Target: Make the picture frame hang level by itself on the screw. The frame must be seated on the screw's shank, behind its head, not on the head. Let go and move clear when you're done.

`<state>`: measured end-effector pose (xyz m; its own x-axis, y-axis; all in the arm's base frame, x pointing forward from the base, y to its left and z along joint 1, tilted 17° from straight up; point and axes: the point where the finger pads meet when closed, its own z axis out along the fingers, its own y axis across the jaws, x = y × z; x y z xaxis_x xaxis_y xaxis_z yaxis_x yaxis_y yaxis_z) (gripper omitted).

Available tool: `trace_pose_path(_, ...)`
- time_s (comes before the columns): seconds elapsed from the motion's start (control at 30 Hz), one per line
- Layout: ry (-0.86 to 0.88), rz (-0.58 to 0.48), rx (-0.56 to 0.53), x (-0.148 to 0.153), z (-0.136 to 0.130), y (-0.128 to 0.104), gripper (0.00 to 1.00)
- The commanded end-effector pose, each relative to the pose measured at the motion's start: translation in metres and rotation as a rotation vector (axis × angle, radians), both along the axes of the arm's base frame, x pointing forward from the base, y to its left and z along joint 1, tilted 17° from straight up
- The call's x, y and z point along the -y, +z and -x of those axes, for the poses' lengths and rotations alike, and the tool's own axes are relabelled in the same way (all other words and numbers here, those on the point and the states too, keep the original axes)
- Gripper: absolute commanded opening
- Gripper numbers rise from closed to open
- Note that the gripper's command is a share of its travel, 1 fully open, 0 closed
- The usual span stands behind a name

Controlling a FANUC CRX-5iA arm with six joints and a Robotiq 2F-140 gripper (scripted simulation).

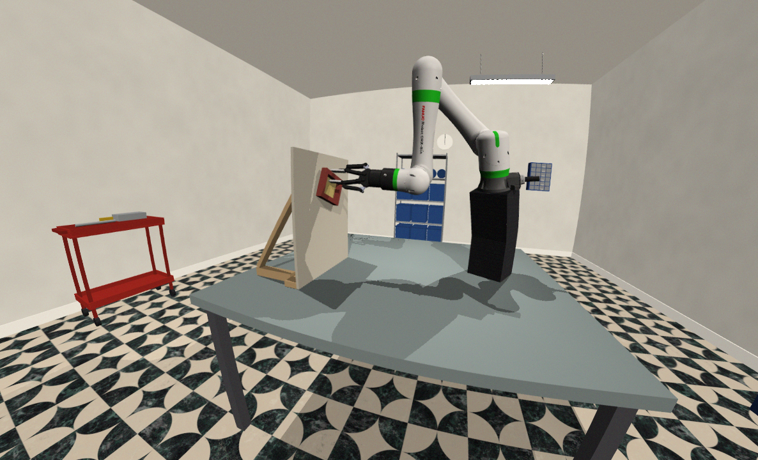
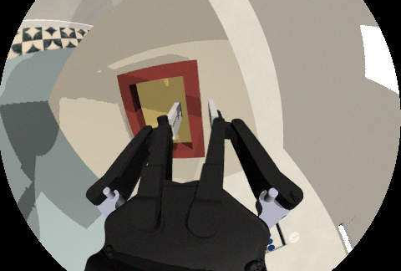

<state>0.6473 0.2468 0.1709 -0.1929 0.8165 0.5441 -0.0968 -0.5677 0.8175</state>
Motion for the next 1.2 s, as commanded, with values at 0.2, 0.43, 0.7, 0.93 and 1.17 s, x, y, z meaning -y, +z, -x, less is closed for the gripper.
trace_pose_path(0.2,0.0,0.0,0.0,0.0,0.0,0.0001,0.29)
trace_pose_path(0.43,0.0,0.0,0.0,0.0,0.0,0.0001,0.29)
trace_pose_path(0.7,0.0,0.0,0.0,0.0,0.0,0.0001,0.0)
trace_pose_path(0.93,0.0,0.0,0.0,0.0,0.0,0.0001,0.0)
trace_pose_path(1.17,0.0,0.0,0.0,0.0,0.0,0.0001,0.0)
